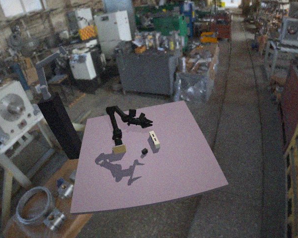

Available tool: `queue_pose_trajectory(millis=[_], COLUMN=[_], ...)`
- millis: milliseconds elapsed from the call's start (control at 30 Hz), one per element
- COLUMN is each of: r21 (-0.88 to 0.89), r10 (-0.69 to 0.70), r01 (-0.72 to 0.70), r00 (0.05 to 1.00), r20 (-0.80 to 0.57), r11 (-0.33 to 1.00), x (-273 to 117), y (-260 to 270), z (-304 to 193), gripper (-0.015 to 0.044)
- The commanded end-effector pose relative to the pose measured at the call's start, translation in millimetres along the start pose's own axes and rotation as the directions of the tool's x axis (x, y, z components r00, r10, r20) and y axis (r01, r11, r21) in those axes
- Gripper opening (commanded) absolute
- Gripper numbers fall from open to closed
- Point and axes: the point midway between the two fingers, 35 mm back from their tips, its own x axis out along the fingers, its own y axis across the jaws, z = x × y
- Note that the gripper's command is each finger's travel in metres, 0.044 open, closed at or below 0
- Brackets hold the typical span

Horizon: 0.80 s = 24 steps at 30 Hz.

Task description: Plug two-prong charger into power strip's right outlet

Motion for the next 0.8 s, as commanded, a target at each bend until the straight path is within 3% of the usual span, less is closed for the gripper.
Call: queue_pose_trajectory(millis=[0,767], r21=[0.010,0.074], r10=[0.027,0.283], r01=[-0.026,-0.279], r00=[0.998,0.857], r20=[-0.062,-0.430], r11=[1.000,0.957], x=[8,30], y=[1,24], z=[-14,-101], gripper=[0.0440,0.0440])
